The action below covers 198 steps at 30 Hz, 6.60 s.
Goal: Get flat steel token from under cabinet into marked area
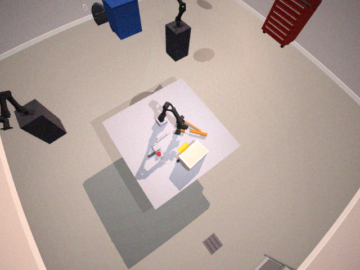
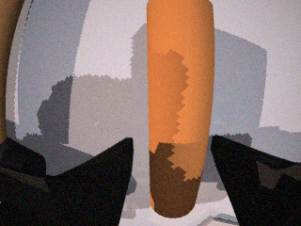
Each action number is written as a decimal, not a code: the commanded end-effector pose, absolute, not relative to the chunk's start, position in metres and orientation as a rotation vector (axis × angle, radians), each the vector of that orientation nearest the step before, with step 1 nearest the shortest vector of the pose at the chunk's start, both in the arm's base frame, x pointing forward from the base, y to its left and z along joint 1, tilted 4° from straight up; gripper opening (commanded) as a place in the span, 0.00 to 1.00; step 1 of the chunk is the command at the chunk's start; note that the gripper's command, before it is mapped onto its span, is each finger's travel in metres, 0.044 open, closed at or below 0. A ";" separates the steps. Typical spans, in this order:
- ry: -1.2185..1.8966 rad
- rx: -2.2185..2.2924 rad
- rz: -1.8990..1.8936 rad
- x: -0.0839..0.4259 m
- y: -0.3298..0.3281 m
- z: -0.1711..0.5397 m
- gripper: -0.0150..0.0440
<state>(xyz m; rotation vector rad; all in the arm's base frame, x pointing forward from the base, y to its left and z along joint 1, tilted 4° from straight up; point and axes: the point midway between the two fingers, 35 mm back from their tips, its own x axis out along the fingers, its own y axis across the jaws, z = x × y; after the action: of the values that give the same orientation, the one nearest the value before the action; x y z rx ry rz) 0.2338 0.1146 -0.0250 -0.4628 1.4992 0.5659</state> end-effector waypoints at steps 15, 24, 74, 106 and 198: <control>1.503 -0.460 0.564 0.233 0.112 0.000 0.71; 1.505 -0.454 0.558 0.233 0.110 0.028 0.71; 1.559 -0.213 0.315 0.233 0.109 0.047 0.71; 1.582 -0.014 0.115 0.234 0.109 0.047 0.71; 1.545 0.555 -0.466 0.234 0.109 0.047 0.71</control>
<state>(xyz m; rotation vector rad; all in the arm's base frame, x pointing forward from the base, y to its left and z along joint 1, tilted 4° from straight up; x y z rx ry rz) 0.2348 0.1094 0.0473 0.5354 1.5465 -0.4426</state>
